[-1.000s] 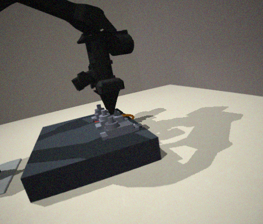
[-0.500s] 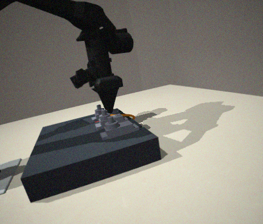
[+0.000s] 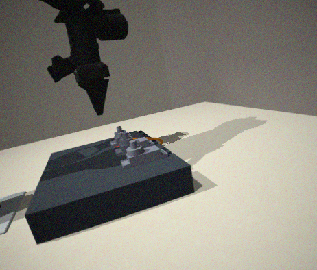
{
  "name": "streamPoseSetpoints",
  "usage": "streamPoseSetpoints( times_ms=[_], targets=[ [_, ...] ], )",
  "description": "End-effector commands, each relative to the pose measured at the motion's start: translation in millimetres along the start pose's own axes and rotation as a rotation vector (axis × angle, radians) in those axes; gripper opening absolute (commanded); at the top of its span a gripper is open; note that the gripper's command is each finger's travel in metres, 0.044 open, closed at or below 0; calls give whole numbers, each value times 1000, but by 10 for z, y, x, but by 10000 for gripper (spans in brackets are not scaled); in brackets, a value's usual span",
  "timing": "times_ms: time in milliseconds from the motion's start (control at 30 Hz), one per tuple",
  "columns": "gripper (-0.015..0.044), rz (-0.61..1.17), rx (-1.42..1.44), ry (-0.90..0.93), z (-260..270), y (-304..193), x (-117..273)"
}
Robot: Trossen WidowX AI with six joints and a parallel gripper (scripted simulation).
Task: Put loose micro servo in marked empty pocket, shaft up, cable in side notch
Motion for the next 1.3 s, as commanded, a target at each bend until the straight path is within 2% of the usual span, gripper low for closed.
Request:
streamPoseSetpoints(
  times_ms=[0,200,433,1267],
  targets=[
    [440,8,1,-3,-13,367,214],
    [440,10,3,-4,-11,446,268],
    [440,88,3,-28,1,448,678],
    [440,90,3,-28,2,449,689]
  ],
)
Point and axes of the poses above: the point midway between the two fingers, 35 mm back from their tips, its own x axis back along the fingers, its own z axis across the jaws, y = z × x, the point moved 3 cm from there along x, back along the fingers, and after that the axes turned 5 degrees about x, right-handed, at the moved point
